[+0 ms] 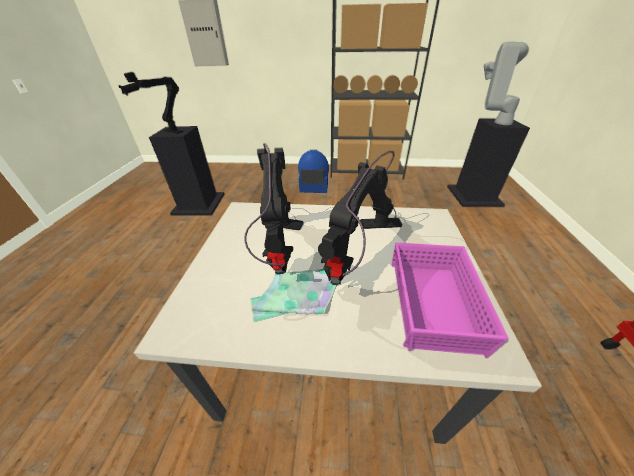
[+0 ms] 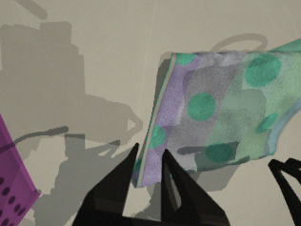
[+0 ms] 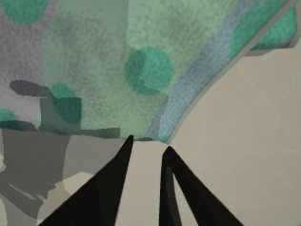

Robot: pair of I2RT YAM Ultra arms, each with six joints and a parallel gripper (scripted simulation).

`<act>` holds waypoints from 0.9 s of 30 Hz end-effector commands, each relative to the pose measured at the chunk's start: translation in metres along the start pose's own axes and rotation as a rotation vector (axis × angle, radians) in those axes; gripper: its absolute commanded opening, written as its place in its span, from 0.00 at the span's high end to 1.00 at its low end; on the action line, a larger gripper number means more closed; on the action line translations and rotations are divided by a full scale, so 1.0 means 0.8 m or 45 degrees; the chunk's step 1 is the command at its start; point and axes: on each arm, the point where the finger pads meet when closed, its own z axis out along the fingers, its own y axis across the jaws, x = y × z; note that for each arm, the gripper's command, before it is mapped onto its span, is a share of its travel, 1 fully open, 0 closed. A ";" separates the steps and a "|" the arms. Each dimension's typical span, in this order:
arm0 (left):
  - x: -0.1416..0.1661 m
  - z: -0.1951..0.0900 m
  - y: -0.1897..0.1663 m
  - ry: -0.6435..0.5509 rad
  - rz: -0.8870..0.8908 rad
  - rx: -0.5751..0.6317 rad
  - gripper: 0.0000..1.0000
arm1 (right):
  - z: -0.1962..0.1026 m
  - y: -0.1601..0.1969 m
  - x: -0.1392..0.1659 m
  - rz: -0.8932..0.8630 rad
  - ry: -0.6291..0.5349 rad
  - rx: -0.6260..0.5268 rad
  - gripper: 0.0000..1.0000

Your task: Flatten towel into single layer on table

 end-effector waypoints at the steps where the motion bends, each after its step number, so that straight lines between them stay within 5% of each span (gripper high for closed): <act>1: -0.032 0.009 -0.021 -0.094 -0.026 0.010 0.66 | -0.012 0.004 -0.011 0.013 -0.025 -0.021 0.66; 5: -0.041 -0.013 -0.010 -0.141 -0.051 0.015 0.66 | -0.011 0.003 -0.012 0.013 -0.030 -0.017 0.66; 23: -0.037 -0.006 -0.018 -0.121 -0.034 0.020 0.66 | -0.011 0.003 -0.013 0.013 -0.031 -0.017 0.66; 27: -0.015 0.028 -0.014 -0.045 -0.034 0.011 0.66 | 0.021 0.008 0.004 0.000 0.012 -0.004 0.66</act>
